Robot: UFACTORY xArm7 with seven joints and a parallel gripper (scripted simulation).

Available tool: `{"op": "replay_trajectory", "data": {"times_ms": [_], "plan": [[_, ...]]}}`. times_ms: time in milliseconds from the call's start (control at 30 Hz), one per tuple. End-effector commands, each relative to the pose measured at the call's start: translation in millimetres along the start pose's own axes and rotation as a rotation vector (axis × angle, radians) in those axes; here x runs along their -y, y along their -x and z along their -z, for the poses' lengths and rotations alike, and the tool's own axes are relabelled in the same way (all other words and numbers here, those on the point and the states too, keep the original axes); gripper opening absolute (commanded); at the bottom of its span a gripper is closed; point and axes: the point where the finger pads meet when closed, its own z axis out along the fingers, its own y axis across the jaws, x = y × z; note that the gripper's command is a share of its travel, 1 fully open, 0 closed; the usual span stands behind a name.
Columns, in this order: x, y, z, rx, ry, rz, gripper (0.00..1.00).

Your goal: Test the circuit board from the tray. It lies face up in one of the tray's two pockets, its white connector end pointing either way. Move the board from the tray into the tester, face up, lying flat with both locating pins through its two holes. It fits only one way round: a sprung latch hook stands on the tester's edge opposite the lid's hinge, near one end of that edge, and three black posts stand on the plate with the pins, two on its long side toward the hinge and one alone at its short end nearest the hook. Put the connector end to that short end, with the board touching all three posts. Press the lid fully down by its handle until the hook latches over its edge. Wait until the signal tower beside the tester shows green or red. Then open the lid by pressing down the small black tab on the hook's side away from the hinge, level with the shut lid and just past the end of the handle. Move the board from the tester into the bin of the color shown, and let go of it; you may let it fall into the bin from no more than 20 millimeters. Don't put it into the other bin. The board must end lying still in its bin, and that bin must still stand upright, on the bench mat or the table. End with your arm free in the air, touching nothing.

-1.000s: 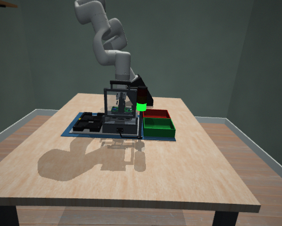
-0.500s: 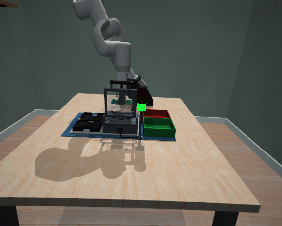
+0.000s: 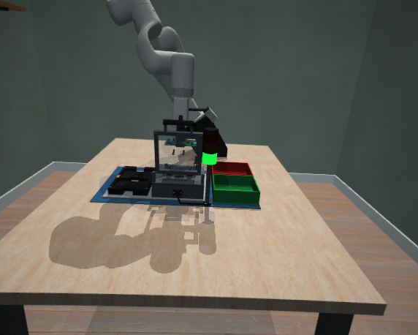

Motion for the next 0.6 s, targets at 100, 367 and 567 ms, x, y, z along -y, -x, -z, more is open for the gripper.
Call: {"op": "replay_trajectory", "data": {"times_ms": [100,367,567], "plan": [[-1,-1,2.7,-0.002,0.004,0.0,0.79],[-2,-3,2.1,-0.002,0.004,0.0,0.79],[-5,-15,-1.5,-0.002,0.004,0.0,0.79]]}}
